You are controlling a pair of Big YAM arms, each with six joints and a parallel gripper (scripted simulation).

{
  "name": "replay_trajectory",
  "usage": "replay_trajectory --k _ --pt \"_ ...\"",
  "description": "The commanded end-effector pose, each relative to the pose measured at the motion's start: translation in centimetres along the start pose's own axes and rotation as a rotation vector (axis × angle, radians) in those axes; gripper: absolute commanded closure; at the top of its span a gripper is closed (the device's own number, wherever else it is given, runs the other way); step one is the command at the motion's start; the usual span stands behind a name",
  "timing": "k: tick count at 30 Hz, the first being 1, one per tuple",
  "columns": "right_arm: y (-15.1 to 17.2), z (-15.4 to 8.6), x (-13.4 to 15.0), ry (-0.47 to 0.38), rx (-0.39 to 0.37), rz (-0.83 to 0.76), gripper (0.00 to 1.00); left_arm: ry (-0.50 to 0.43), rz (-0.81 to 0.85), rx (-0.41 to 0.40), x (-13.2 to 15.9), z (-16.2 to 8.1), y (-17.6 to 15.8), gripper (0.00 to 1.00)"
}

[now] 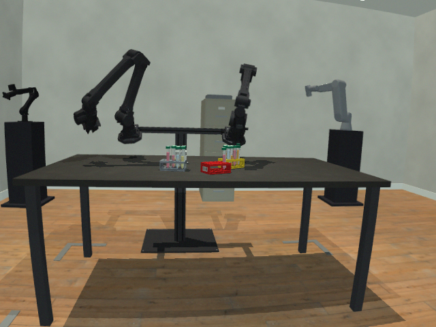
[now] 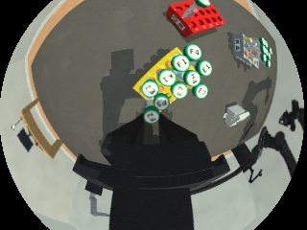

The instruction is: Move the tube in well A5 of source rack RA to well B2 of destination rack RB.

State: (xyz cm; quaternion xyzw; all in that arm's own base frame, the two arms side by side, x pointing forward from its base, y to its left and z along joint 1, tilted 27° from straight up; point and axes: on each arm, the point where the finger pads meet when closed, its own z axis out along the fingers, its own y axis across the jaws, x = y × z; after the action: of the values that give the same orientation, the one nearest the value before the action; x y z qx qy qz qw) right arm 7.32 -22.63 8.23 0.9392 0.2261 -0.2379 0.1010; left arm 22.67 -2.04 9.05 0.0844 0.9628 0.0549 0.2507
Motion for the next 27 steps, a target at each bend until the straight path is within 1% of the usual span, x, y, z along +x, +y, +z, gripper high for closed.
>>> replay_trajectory --k 1,12,23,24,26,27 --pt "0.71 -0.54 -0.2 0.003 -0.015 0.01 0.7 0.053 -0.003 -0.013 2.22 2.3 0.25 1.0" --pt "0.71 -0.54 -0.2 0.003 -0.015 0.01 0.7 0.053 -0.003 -0.013 2.22 2.3 0.27 1.0" --pt "0.71 -0.54 -0.2 0.003 -0.015 0.01 0.7 0.053 -0.019 -0.017 2.17 1.57 0.31 1.0" --pt "0.71 -0.54 -0.2 0.003 -0.015 0.01 0.7 0.068 -0.017 -0.016 2.52 1.48 0.31 1.0" --pt "0.71 -0.54 -0.2 0.003 -0.015 0.01 0.7 0.068 -0.017 -0.016 2.52 1.48 0.31 1.0" --pt "0.71 -0.54 -0.2 0.003 -0.015 0.01 0.7 0.053 -0.012 -0.016 2.15 1.5 0.31 1.0"
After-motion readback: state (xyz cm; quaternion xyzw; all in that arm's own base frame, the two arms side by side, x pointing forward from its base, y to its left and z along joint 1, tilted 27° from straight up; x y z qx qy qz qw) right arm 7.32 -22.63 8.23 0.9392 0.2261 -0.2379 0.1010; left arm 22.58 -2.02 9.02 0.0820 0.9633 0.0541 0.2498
